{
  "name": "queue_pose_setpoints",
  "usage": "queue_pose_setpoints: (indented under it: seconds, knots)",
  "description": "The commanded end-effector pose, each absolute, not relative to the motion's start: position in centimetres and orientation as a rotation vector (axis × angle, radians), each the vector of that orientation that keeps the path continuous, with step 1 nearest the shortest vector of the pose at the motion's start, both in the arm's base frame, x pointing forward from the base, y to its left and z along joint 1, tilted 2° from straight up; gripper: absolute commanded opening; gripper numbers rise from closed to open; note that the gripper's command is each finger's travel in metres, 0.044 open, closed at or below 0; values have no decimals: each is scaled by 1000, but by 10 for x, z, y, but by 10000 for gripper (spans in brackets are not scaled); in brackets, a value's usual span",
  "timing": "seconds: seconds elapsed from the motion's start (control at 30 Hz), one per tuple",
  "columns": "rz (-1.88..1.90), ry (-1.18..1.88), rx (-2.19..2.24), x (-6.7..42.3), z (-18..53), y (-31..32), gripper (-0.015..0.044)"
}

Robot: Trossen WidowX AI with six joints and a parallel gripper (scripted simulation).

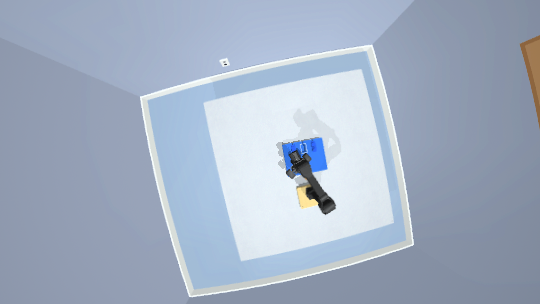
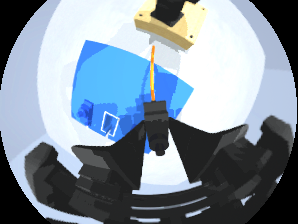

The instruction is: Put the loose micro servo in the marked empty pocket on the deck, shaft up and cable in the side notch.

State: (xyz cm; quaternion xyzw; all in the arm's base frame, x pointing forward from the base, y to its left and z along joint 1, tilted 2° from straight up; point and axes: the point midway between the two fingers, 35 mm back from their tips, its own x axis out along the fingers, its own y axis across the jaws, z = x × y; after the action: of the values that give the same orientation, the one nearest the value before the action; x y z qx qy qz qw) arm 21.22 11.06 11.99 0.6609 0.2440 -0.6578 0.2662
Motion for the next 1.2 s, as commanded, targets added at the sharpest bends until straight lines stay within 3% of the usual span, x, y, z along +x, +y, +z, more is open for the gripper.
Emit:
queue_pose_setpoints:
  seconds: [0.0, 0.87, 1.17]
  knots:
    - [-1764, 664, 1793, 220, 123, 113, 0]
    - [-1759, 660, 1786, 233, 125, 30, 0]
    - [-1597, 841, 1615, 233, 125, 30, 0]
